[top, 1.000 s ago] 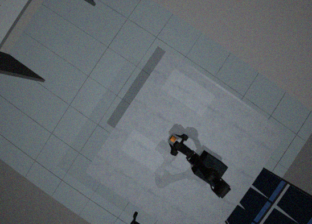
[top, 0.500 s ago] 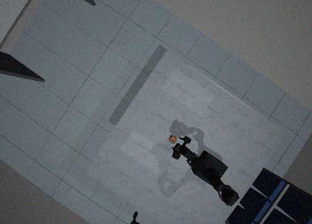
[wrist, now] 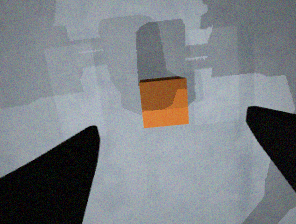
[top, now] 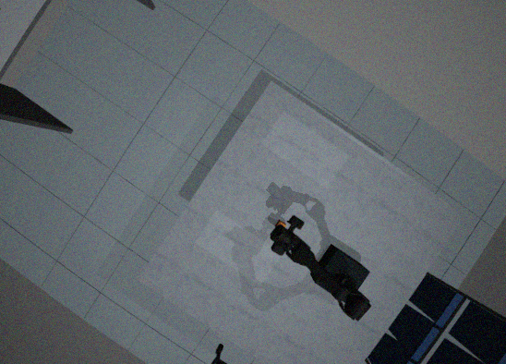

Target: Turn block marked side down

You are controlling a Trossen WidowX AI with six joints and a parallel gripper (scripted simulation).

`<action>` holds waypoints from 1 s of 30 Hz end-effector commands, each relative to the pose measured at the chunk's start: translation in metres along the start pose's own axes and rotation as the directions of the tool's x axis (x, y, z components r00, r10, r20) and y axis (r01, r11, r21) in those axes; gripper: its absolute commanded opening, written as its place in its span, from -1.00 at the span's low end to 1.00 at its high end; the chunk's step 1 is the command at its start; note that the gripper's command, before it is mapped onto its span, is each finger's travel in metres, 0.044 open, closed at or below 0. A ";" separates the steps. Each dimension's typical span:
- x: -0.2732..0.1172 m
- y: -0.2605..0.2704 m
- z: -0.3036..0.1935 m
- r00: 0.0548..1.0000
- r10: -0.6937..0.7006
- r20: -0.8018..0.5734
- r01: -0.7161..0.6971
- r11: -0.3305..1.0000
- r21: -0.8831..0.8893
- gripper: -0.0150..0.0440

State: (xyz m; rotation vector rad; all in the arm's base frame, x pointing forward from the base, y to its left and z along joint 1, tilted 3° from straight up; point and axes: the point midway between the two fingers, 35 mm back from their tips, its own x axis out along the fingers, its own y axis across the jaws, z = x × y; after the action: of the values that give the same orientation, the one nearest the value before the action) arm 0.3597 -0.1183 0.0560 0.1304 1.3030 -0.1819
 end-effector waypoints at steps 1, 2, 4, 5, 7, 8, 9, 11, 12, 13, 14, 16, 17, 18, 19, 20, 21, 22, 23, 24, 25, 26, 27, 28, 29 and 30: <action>-0.012 0.000 0.010 0.984 -0.011 -0.179 0.011 1.000 0.000 1.00; -0.012 0.000 0.010 0.983 -0.011 -0.184 0.011 1.000 -0.001 1.00; -0.012 0.000 0.010 0.983 -0.011 -0.184 0.011 1.000 -0.001 1.00; -0.012 0.000 0.010 0.983 -0.011 -0.184 0.011 1.000 -0.001 1.00; -0.012 0.000 0.010 0.983 -0.011 -0.184 0.011 1.000 -0.001 1.00; -0.012 0.000 0.010 0.983 -0.011 -0.184 0.011 1.000 -0.001 1.00; -0.012 0.000 0.010 0.983 -0.011 -0.184 0.011 1.000 -0.001 1.00; -0.001 0.000 0.008 0.983 -0.011 -0.184 0.011 1.000 -0.001 1.00; 0.011 -0.001 0.005 0.983 -0.011 -0.184 0.011 1.000 -0.001 1.00; 0.019 -0.001 0.002 0.983 -0.011 -0.184 0.011 1.000 -0.001 1.00; 0.022 -0.001 0.001 0.983 -0.011 -0.184 0.011 1.000 -0.001 1.00; 0.022 -0.001 0.001 0.983 -0.011 -0.184 0.011 1.000 -0.001 1.00; 0.022 -0.001 0.001 0.983 -0.011 -0.184 0.011 1.000 -0.001 1.00; 0.024 -0.001 0.001 0.983 -0.011 -0.184 0.011 1.000 -0.001 1.00; 0.029 -0.001 0.001 0.983 -0.011 -0.184 0.011 1.000 -0.001 1.00; 0.035 -0.001 0.000 0.983 -0.011 -0.184 0.011 1.000 -0.001 1.00; 0.037 -0.001 0.000 0.983 -0.011 -0.184 0.011 1.000 -0.001 1.00; 0.037 -0.001 0.000 0.983 -0.011 -0.184 0.011 1.000 -0.001 1.00; 0.037 -0.001 0.000 0.983 -0.011 -0.184 0.011 1.000 -0.001 1.00; 0.038 -0.001 -0.001 0.983 -0.011 -0.184 0.011 1.000 -0.001 1.00; 0.039 -0.001 -0.001 0.983 -0.011 -0.184 0.011 1.000 -0.001 1.00; 0.041 -0.001 -0.001 0.983 -0.011 -0.184 0.011 1.000 -0.001 1.00; 0.042 -0.001 -0.001 0.983 -0.011 -0.184 0.011 1.000 -0.001 1.00; 0.044 -0.001 -0.001 0.983 -0.011 -0.184 0.011 1.000 -0.001 1.00; 0.046 -0.001 -0.002 0.983 -0.011 -0.184 0.011 1.000 -0.001 1.00; 0.047 -0.001 -0.002 0.983 -0.011 -0.184 0.011 1.000 -0.001 1.00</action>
State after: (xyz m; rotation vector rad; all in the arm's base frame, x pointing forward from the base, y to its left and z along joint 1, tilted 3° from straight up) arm 0.3698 -0.1209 0.0157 0.1439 1.4859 -0.1777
